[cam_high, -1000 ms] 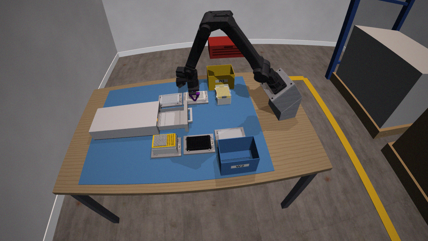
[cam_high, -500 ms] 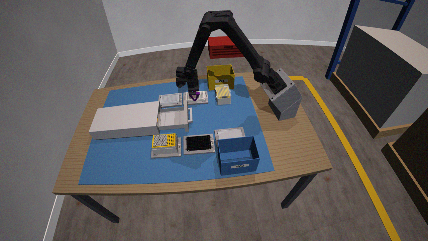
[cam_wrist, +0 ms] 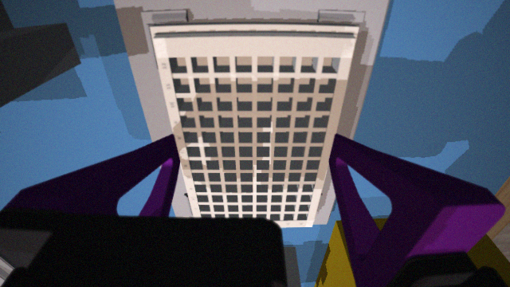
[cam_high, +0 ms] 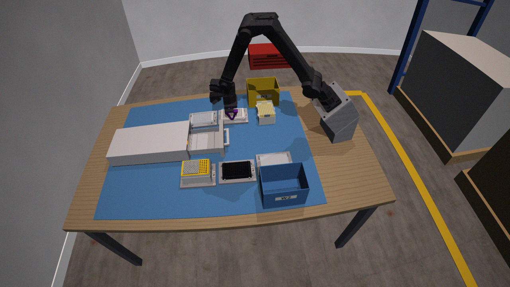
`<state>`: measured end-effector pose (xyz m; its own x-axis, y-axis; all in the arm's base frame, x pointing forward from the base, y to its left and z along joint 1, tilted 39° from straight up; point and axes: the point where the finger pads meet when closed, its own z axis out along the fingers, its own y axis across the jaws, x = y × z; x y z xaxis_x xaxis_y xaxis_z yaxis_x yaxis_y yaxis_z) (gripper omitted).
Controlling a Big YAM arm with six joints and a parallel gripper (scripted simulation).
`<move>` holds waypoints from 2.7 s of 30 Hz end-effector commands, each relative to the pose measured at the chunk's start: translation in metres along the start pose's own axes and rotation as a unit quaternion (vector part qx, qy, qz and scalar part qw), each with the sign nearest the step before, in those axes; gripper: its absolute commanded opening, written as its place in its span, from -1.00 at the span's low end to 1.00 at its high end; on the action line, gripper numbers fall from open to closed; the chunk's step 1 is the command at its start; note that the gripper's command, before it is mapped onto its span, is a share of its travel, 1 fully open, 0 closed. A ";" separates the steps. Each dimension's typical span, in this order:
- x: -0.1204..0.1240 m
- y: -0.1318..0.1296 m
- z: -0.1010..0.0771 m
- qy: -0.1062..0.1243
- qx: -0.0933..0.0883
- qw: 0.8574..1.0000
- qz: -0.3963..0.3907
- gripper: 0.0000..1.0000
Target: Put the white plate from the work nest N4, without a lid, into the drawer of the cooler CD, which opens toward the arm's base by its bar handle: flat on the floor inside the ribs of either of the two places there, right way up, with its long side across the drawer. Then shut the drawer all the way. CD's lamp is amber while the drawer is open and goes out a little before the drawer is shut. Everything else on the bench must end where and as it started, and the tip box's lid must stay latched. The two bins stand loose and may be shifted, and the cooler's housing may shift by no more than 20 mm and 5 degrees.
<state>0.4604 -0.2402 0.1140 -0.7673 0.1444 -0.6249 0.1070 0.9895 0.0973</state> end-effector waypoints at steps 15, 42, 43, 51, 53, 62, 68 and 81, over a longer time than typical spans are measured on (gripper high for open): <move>-0.001 -0.004 -0.016 -0.006 0.005 1.000 0.000 -1.00; -0.001 -0.005 -0.021 -0.007 0.006 1.000 0.000 -1.00; -0.001 -0.005 -0.022 -0.007 0.006 1.000 0.000 -1.00; -0.001 -0.005 -0.030 -0.007 0.006 1.000 -0.001 -1.00; -0.001 -0.005 -0.033 -0.007 0.006 1.000 -0.001 -1.00; -0.001 -0.005 -0.042 -0.007 0.006 1.000 -0.001 -1.00; -0.001 -0.005 -0.050 -0.007 0.006 1.000 -0.001 -1.00; -0.001 -0.005 -0.065 -0.007 0.007 1.000 -0.001 -1.00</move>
<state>0.4318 -0.2420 0.1545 -0.7632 0.1419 -0.6303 0.1067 0.9899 0.0937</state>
